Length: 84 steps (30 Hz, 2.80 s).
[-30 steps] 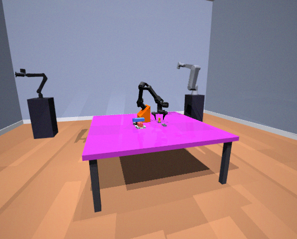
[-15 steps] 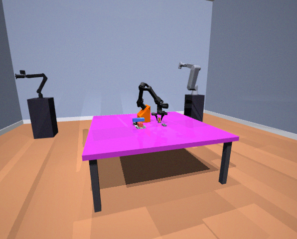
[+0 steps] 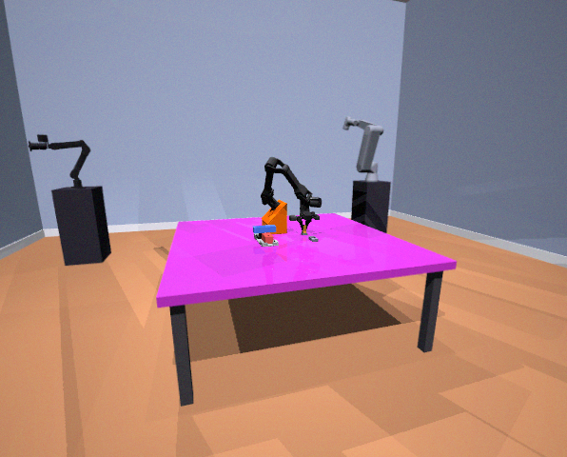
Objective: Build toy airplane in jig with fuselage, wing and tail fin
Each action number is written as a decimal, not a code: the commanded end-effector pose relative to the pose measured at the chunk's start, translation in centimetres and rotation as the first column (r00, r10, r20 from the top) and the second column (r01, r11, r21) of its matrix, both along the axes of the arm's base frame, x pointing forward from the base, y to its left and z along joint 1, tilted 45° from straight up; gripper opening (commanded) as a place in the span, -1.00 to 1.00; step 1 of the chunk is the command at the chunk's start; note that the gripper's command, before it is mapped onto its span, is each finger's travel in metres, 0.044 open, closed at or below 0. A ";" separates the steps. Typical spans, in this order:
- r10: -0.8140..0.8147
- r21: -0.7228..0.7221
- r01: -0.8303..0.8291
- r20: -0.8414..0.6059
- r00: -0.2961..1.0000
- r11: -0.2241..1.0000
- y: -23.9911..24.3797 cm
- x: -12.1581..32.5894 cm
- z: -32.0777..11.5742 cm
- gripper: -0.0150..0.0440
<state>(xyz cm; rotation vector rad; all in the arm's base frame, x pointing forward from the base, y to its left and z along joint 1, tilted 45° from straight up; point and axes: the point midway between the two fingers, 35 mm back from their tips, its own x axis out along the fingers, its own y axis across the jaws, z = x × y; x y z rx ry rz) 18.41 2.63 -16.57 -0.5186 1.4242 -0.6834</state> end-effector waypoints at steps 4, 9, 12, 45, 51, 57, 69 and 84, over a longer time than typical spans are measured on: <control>0.003 0.004 -0.003 -0.013 1.000 1.000 0.9 0.1 0.7 -0.49; 0.004 0.007 -0.004 -0.016 1.000 1.000 2.0 0.3 1.5 -0.49; 0.004 0.008 -0.004 -0.015 1.000 1.000 2.6 0.4 2.0 -0.49; 0.003 0.005 -0.003 -0.003 1.000 1.000 9.3 -0.2 9.3 -0.49; 0.003 0.011 -0.003 -0.008 1.000 1.000 9.2 0.2 9.5 -0.49; 0.005 0.027 -0.005 -0.021 1.000 1.000 8.7 1.2 10.0 -0.49; 0.014 0.057 -0.012 -0.040 0.999 0.998 7.5 3.1 11.0 -0.49; 0.020 0.089 -0.016 -0.048 0.999 0.996 5.5 5.6 12.4 -0.49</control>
